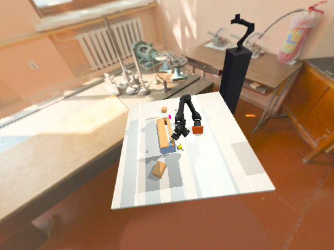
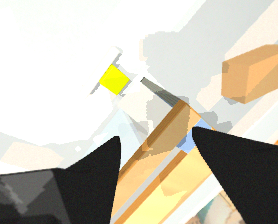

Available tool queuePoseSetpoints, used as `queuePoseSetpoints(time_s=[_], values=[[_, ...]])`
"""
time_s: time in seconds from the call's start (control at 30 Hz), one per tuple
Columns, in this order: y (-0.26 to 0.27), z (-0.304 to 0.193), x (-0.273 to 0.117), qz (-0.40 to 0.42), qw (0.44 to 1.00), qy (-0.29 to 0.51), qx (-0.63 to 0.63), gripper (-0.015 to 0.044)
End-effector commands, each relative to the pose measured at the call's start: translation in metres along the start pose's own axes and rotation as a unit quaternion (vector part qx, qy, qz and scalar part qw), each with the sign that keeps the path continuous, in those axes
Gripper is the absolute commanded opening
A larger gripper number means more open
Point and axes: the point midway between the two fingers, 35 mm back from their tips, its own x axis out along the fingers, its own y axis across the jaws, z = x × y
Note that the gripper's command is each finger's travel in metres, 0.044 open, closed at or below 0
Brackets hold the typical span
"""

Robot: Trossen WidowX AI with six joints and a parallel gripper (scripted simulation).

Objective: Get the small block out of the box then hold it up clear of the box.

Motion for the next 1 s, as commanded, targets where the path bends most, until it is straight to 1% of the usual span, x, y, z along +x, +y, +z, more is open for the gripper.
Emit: queuePoseSetpoints(time_s=[0.0,0.47,0.53,0.63,0.7,0.97], values=[[-0.001,0.007,-0.001,0.009,0.923,0.052,-0.382,0.0285],[-0.001,0.007,0.002,0.009,0.923,0.052,-0.382,0.0285],[0.002,0.011,0.023,0.009,0.923,0.052,-0.382,0.0285],[0.015,0.018,0.069,0.01,0.923,0.053,-0.382,0.0285],[0.024,0.021,0.087,0.01,0.923,0.053,-0.382,0.0285],[0.025,0.022,0.091,0.011,0.923,0.053,-0.382,0.0285]])
